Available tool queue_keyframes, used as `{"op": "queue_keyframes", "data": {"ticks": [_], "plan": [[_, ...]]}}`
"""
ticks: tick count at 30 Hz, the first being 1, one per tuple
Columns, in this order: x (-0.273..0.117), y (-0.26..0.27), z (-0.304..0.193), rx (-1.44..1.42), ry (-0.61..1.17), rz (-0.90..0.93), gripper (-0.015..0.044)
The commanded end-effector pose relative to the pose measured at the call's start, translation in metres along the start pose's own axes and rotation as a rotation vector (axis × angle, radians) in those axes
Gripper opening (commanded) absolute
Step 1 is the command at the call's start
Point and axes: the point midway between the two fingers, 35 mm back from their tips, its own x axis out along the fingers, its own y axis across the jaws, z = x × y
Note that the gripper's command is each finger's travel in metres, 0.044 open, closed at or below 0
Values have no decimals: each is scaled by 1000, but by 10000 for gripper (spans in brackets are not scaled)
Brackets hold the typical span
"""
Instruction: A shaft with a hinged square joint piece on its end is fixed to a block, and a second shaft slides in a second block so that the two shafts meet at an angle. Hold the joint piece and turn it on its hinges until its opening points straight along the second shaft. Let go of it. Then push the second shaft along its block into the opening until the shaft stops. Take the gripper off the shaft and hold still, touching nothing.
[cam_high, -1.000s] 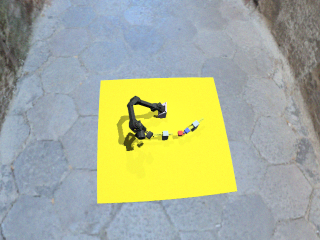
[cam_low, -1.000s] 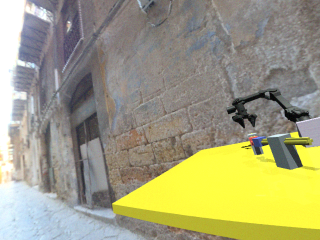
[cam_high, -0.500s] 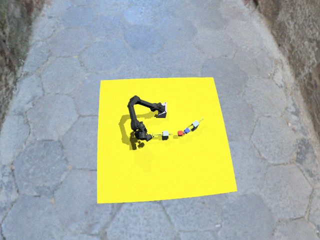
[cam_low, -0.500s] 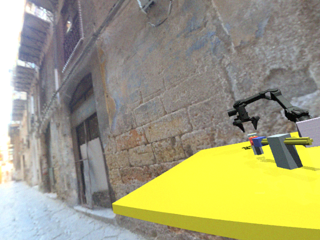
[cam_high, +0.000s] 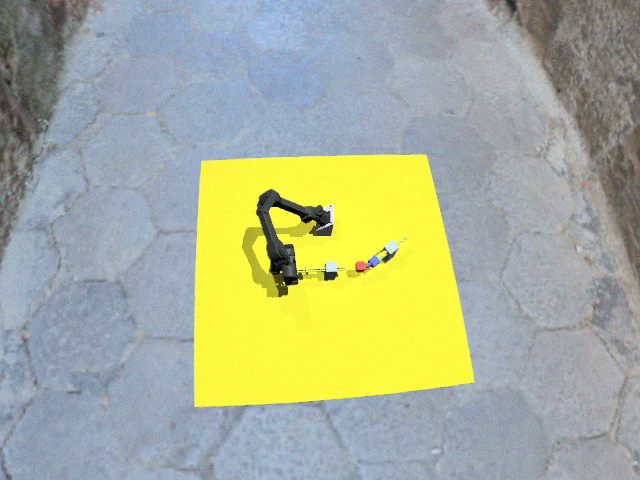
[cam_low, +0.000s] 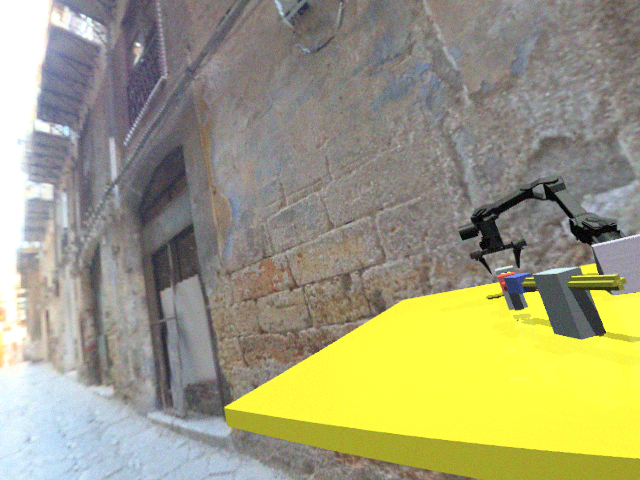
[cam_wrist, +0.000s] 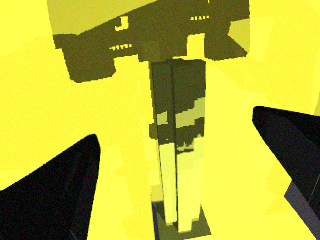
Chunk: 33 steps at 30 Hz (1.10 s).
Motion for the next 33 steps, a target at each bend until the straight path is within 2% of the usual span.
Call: {"op": "queue_keyframes", "data": {"ticks": [1, 26, 33], "plan": [[2, -1, 2, 64, -18, 10, 440], [30, -1, 2, 65, -19, 9, 440], [30, -1, 2, 65, -19, 9, 256]]}}
